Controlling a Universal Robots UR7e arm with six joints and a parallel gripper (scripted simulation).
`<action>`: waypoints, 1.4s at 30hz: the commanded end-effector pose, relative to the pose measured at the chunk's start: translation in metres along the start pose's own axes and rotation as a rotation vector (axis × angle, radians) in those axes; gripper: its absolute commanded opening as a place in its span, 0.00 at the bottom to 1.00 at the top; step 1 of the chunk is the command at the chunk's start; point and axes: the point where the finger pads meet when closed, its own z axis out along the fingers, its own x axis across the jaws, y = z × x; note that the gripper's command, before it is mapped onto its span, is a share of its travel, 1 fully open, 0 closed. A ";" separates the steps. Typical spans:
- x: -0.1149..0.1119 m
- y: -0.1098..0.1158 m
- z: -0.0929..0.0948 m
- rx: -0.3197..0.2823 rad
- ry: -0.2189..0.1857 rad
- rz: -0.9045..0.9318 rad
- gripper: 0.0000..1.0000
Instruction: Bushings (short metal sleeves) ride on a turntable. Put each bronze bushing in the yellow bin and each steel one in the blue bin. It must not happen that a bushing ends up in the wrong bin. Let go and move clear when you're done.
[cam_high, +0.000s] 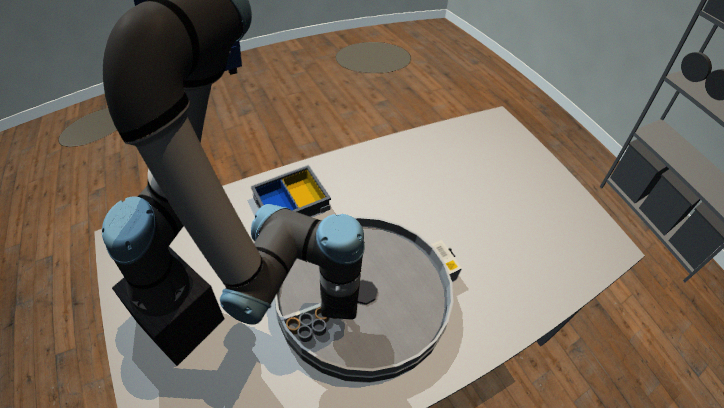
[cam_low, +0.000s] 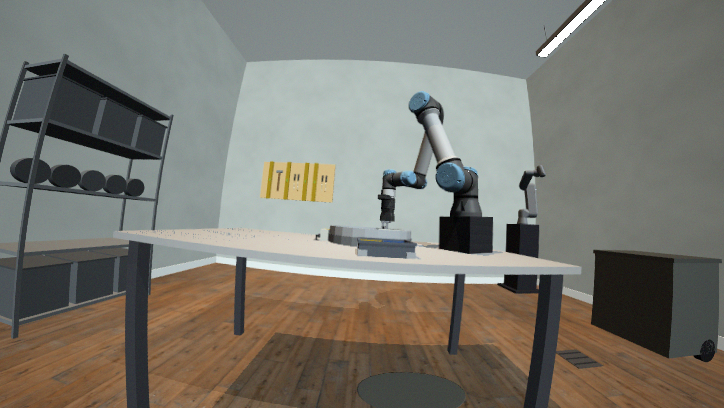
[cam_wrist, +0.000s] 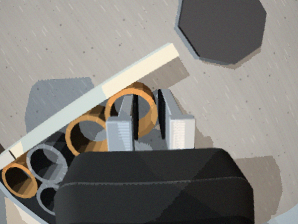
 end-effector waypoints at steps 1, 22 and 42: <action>0.000 0.000 0.000 0.000 0.001 0.000 0.40; 0.001 0.000 0.000 -0.001 0.002 0.000 0.00; 0.001 0.000 0.000 -0.001 0.002 0.000 0.00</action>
